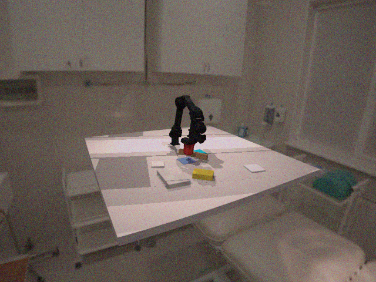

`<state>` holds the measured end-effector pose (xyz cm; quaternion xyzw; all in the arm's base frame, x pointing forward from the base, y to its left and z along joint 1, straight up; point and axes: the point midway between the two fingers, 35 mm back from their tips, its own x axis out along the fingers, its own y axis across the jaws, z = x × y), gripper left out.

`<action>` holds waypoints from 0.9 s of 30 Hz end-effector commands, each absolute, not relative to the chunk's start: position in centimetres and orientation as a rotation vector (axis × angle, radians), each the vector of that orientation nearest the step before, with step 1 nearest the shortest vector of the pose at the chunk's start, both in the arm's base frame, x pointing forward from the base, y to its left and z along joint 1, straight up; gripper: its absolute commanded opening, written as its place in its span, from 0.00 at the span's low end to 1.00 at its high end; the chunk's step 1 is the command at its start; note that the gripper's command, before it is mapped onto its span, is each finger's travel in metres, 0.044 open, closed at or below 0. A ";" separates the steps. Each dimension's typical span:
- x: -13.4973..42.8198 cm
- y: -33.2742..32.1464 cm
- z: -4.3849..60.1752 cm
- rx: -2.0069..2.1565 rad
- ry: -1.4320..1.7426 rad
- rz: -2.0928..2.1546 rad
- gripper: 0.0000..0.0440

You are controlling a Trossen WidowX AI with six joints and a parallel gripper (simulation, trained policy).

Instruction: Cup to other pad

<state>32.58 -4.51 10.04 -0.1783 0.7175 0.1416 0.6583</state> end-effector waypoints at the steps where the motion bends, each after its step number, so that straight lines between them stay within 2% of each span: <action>1: 32.6 -3.7 11.0 -0.416 1.609 0.339 0.00; 27: 32.1 4.5 13.6 -0.528 1.476 0.431 0.00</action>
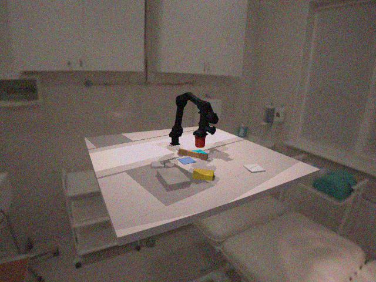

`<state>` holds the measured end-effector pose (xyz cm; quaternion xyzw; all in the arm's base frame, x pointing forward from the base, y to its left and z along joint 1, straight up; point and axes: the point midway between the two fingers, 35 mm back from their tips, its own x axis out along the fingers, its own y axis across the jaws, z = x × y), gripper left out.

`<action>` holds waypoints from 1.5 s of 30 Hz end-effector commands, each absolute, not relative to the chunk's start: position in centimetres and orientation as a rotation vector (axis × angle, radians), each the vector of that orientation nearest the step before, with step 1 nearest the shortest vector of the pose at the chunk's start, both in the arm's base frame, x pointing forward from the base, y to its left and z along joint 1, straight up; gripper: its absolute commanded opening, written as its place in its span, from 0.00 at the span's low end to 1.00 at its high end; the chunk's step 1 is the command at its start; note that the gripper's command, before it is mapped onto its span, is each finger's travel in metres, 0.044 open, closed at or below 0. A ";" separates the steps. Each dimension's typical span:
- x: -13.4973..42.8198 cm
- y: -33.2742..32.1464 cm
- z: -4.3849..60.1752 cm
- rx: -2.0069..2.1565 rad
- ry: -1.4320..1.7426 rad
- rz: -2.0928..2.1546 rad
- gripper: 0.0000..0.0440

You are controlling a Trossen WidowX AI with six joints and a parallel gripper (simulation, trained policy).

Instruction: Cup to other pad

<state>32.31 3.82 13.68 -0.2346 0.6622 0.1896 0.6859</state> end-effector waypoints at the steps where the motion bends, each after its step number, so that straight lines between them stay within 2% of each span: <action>1: 32.0 4.8 13.6 -0.531 1.473 0.435 0.00; 16: 29.6 8.2 12.6 -0.561 1.448 0.462 0.00; 45: 24.2 9.1 6.8 -0.543 1.463 0.423 0.01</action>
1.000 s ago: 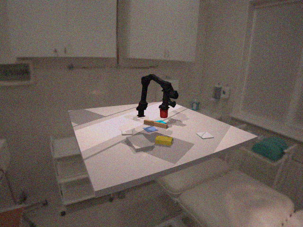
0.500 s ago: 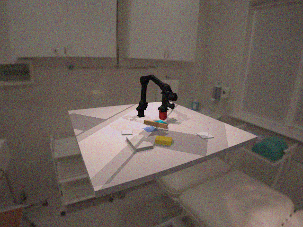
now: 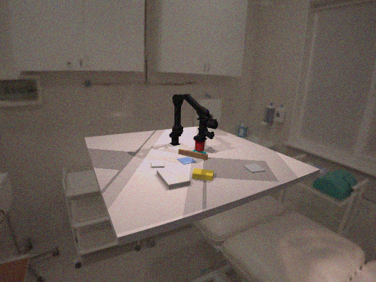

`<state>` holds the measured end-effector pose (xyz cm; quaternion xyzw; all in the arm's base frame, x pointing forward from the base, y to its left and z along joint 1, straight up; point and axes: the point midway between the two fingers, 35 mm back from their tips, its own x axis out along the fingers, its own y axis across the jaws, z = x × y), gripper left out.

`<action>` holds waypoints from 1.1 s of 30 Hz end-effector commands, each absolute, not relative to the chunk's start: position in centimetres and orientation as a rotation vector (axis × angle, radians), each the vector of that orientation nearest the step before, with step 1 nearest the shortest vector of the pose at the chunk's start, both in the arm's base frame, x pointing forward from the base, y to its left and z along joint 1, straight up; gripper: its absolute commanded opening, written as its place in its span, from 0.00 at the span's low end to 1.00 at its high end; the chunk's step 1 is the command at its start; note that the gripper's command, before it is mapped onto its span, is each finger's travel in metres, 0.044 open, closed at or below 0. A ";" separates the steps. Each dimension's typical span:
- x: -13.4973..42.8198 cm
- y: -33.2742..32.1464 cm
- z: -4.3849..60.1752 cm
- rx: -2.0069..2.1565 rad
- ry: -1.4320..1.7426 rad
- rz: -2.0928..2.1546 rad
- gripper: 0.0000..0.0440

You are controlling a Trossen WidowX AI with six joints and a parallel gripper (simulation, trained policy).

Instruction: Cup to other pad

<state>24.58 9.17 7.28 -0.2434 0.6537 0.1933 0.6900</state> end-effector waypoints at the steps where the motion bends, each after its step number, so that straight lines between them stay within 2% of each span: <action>1: 24.0 9.1 6.6 -0.543 1.464 0.421 0.02; 10: 23.6 9.0 5.7 -0.528 1.440 0.407 0.13; 14: 24.1 9.1 6.3 -0.502 1.401 0.409 0.29; 33: 23.2 9.2 8.7 -0.437 1.278 0.454 0.45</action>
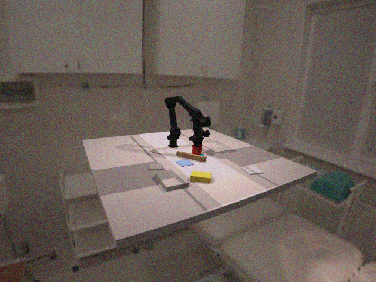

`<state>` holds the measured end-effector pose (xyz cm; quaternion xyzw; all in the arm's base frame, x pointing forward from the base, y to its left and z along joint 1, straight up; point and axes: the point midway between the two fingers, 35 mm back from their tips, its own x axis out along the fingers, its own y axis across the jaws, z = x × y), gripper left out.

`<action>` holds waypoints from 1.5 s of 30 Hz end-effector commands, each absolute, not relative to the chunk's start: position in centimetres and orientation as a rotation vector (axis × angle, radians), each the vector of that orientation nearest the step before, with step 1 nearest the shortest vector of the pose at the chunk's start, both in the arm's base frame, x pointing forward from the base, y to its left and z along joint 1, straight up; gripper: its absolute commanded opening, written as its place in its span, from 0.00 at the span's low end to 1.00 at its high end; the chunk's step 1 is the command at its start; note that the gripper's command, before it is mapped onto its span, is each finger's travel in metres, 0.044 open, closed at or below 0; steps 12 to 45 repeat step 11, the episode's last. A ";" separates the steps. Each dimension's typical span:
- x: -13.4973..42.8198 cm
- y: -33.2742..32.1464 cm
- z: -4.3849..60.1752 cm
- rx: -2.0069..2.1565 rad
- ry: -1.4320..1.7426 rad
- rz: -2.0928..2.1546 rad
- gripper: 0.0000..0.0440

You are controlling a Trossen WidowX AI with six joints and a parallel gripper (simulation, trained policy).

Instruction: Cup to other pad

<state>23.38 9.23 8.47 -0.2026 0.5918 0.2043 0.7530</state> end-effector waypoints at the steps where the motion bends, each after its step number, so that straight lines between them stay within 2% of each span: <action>1: 23.2 9.3 8.8 -0.433 1.271 0.455 0.47; 11: 23.0 9.2 10.7 -0.398 1.200 0.458 0.62; 45: 23.0 9.2 10.7 -0.398 1.200 0.458 0.62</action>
